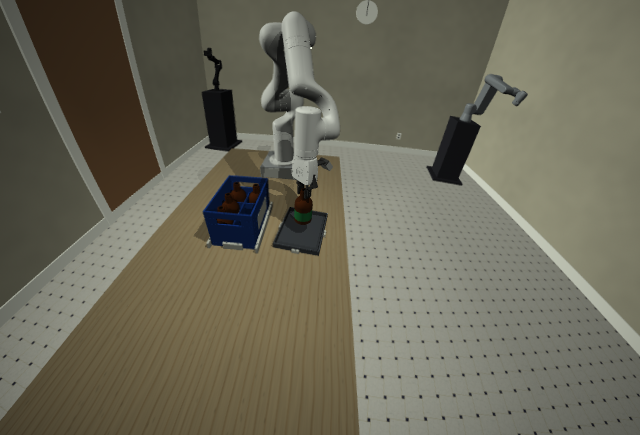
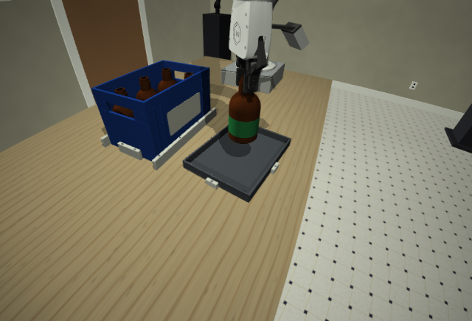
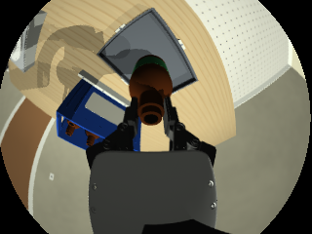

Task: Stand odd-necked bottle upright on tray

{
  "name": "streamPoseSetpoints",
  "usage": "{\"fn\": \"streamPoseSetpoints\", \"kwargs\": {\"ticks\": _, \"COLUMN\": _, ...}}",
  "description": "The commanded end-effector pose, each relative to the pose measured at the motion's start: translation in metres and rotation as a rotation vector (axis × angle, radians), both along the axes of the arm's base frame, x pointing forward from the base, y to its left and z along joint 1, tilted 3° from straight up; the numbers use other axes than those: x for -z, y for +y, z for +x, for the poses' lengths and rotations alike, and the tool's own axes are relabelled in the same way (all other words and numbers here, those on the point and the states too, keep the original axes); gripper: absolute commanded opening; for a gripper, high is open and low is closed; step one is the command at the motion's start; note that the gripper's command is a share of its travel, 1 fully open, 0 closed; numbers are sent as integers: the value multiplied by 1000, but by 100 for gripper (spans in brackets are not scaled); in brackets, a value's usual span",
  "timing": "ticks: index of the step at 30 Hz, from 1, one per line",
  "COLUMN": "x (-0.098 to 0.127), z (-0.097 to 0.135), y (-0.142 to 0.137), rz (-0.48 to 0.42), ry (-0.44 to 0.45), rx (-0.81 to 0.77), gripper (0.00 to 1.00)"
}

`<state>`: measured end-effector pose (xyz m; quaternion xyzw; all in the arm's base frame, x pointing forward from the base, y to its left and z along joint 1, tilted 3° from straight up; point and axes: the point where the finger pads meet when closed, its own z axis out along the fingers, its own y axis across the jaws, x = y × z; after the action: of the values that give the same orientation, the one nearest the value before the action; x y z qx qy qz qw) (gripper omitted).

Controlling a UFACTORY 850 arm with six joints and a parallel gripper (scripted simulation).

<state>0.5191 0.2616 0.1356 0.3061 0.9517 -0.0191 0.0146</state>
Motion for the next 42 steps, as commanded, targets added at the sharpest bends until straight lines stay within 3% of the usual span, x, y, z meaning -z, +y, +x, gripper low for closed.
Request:
{"fn": "streamPoseSetpoints", "kwargs": {"ticks": 1, "x": 8, "z": 1, "y": 0, "rz": 1, "ry": -3, "rx": 0, "gripper": 0}}
{"fn": "streamPoseSetpoints", "kwargs": {"ticks": 14, "x": 31, "z": 2, "y": -1, "rz": 1, "ry": -3, "rx": 0, "gripper": 0}}
{"fn": "streamPoseSetpoints", "kwargs": {"ticks": 42, "x": 38, "z": 2, "y": -1, "rz": 1, "ry": -3, "rx": 0, "gripper": 0}}
